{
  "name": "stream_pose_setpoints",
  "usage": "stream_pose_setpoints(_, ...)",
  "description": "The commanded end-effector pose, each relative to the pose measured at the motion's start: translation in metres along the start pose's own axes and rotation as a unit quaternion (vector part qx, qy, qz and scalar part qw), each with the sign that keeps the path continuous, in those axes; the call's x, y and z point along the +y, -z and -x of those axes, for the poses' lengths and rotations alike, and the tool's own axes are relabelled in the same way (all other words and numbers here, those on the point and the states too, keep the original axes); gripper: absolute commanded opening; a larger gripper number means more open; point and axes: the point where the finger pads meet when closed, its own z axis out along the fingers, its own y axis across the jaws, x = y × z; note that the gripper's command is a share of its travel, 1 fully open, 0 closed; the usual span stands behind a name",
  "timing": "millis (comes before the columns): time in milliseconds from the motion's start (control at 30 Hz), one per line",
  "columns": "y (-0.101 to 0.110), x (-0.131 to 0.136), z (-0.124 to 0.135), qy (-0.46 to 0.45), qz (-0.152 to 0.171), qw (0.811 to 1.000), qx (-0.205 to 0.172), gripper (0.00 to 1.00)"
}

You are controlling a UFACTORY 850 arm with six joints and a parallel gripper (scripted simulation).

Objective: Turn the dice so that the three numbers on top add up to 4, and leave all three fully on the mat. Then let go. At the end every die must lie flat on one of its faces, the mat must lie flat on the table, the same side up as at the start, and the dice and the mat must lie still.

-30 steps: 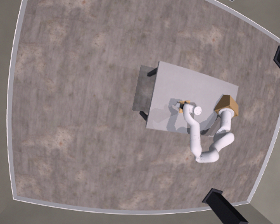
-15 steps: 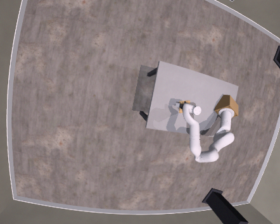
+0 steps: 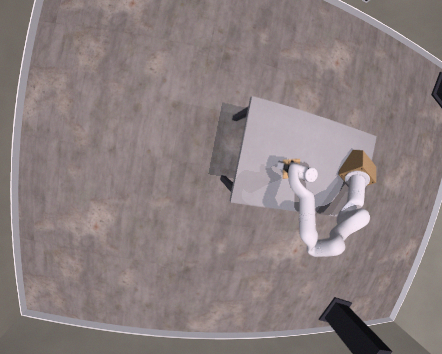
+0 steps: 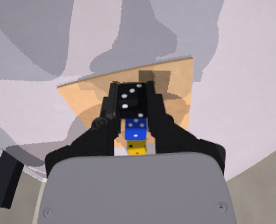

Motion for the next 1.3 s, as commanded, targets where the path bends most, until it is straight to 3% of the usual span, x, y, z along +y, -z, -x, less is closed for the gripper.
stream_pose_setpoints(0, 0.0005, 0.0001, -0.0005, 0.000, 0.000, 1.000, 0.001, 0.21)
stream_pose_setpoints(1267, -0.0035, 0.0001, -0.0005, 0.000, 0.000, 1.000, 0.001, 0.21)
